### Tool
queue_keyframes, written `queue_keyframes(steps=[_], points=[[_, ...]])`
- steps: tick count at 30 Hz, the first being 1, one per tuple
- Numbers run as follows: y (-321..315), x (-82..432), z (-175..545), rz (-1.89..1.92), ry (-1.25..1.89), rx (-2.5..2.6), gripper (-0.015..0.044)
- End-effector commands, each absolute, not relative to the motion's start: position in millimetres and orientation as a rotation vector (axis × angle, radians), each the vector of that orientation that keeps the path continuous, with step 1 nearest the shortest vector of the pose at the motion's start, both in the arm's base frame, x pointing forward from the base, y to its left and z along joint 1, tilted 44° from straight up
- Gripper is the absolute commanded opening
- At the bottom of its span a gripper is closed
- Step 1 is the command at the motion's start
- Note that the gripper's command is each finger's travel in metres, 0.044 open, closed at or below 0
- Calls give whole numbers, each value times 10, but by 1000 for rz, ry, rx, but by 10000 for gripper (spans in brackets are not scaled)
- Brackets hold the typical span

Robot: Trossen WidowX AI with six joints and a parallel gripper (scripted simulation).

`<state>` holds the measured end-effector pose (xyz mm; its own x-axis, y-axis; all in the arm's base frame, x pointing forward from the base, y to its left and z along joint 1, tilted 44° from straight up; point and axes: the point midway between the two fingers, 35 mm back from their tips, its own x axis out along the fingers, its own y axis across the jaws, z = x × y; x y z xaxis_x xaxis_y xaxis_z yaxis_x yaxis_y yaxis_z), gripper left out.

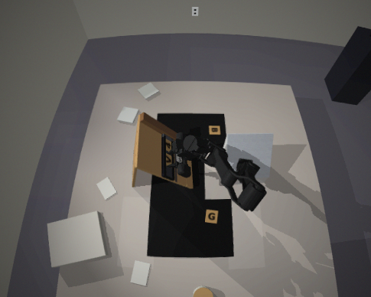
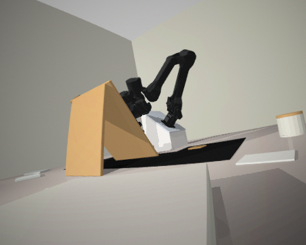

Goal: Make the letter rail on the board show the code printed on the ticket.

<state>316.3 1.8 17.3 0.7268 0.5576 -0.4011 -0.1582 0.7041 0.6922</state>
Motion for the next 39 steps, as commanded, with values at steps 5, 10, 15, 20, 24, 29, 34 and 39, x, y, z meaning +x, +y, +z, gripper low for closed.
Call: queue_keyframes(steps=[5,10,15,20,24,29,34,39], points=[[-11,3177,149,434,639,675,0],[-30,3182,132,434,639,675,0],[-48,3186,115,434,639,675,0],[-40,3177,118,430,643,680,105],[-40,3177,118,430,643,680,210],[-82,3125,146,434,639,675,295],[-112,3090,166,434,640,675,295],[-134,3056,184,434,640,675,295]])
